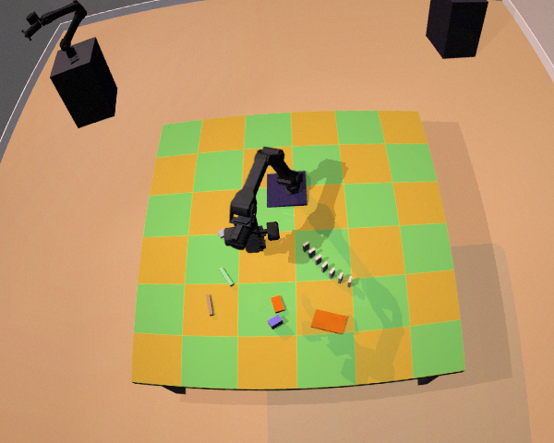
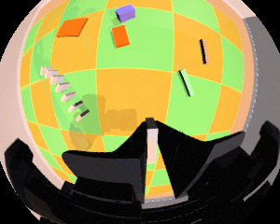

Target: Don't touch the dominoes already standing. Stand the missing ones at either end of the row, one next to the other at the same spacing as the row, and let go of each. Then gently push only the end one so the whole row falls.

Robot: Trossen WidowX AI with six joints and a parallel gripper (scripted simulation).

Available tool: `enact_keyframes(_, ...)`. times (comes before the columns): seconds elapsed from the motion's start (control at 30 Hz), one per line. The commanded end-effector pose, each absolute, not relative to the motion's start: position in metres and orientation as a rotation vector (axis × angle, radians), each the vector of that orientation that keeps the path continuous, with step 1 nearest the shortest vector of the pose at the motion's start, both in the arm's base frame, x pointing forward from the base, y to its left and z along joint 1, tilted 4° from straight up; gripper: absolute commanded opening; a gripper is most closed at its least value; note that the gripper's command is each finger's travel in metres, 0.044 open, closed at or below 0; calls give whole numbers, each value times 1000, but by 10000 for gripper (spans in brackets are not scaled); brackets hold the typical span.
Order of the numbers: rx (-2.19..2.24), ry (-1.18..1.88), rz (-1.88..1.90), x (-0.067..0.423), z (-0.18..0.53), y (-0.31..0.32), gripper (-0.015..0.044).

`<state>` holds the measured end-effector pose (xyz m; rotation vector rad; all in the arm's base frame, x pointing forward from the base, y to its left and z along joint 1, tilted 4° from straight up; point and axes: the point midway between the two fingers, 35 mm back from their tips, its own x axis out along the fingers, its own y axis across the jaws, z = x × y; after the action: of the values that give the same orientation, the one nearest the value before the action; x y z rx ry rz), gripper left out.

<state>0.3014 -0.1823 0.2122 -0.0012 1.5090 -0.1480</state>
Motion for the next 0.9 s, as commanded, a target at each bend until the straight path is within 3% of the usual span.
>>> enact_keyframes(0.0, 6, 1477, -142, 304, 207, -185, 28)
enact_keyframes(0.87, 122, 1053, -206, 340, 176, -217, 28)
